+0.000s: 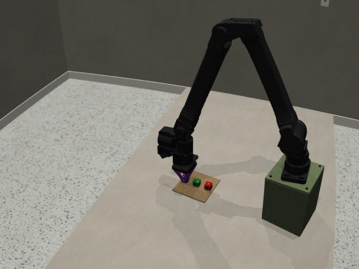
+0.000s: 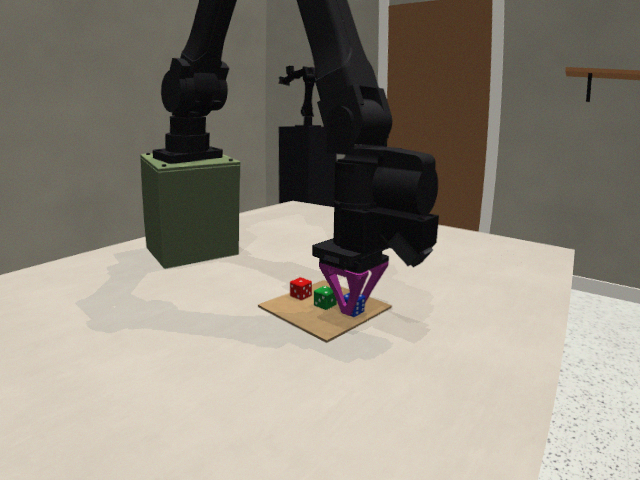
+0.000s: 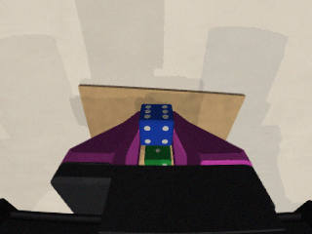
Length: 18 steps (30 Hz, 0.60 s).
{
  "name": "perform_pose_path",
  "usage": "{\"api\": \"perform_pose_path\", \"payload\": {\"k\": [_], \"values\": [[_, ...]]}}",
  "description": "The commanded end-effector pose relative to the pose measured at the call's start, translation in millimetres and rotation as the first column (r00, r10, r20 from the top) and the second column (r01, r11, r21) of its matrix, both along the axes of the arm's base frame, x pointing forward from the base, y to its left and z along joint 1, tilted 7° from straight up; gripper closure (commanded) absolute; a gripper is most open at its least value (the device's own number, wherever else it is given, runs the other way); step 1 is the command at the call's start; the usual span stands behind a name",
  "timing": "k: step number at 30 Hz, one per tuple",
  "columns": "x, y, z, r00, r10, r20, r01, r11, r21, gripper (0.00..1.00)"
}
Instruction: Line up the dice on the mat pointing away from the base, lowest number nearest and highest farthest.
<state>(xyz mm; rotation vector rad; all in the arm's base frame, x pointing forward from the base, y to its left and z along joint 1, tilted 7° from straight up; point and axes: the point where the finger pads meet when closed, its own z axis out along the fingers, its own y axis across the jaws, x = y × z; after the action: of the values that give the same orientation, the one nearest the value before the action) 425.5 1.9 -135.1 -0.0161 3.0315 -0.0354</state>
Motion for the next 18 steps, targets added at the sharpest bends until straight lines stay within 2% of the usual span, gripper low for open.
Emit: {"api": "perform_pose_path", "payload": {"k": [1,18], "values": [[14.0,-4.7,8.4,0.999,-0.002,0.035,0.002,1.0,-0.002,0.8],[17.2,-6.5,8.9,0.999,-0.002,0.036,0.002,1.0,-0.002,0.8]]}}
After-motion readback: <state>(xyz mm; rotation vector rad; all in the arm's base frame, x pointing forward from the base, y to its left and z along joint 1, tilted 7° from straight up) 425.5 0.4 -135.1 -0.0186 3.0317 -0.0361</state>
